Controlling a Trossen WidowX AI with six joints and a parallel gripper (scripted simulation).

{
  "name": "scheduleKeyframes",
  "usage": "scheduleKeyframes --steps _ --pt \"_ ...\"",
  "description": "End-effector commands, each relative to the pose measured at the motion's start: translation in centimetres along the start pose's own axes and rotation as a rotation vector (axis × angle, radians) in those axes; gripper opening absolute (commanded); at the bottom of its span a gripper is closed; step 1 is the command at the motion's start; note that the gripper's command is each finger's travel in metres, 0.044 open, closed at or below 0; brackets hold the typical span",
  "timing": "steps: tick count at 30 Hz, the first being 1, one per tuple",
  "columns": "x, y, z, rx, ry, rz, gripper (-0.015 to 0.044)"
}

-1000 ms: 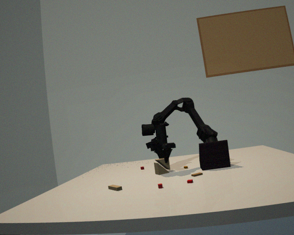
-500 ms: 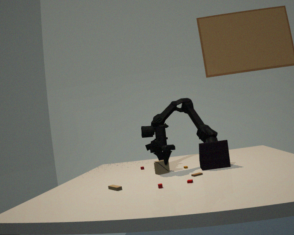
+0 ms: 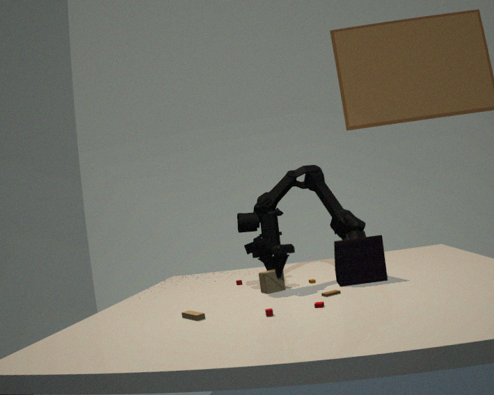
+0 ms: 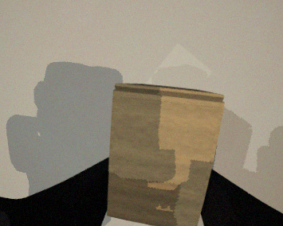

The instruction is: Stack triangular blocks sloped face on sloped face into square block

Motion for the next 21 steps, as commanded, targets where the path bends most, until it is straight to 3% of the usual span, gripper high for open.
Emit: scheduleKeyframes --steps 1,21 --pt "0.05 0.01 0.00 -0.006 0.003 0.000 0.0000" --pt "0.17 -0.05 0.00 -0.003 0.001 0.001 0.0000"
Point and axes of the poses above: the point midway between the two fingers, 35 mm back from their tips, its own x axis out along the fingers, its own z axis across the jaws, y = z × x, the point moved 4 cm from there along -x, back along the fingers, and after that the axes turned 14 degrees about x, right-handed, at the moved point
